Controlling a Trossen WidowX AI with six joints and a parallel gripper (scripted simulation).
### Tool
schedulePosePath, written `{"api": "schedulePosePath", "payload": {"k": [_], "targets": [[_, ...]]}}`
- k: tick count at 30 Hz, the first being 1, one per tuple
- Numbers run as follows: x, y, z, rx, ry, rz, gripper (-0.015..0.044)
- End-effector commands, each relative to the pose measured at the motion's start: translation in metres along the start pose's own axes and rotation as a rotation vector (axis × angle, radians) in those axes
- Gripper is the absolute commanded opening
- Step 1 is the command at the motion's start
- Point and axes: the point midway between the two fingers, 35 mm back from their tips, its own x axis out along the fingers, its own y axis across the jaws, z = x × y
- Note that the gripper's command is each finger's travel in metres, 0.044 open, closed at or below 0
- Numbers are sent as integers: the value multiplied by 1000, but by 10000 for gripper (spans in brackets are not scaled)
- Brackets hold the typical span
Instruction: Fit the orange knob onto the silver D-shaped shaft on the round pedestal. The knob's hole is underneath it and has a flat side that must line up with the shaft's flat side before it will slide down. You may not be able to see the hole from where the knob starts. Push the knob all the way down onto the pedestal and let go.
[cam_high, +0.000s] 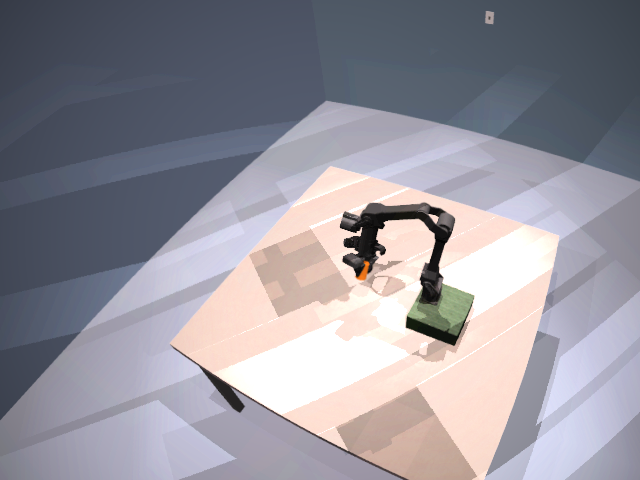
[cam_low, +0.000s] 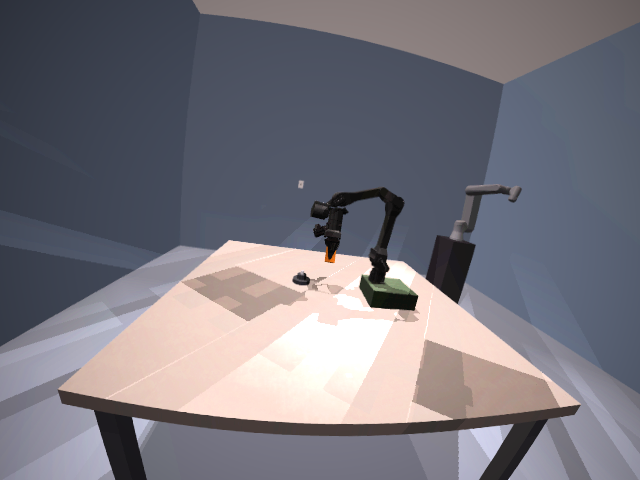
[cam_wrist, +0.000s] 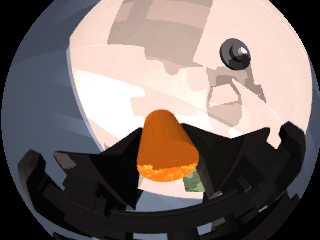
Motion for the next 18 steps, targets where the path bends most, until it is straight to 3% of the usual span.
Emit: {"api": "schedulePosePath", "payload": {"k": [1, 18], "targets": [[-14, 5, 3, -10, -17, 104, 0], [-48, 15, 13, -15, -16, 464, 0]]}}
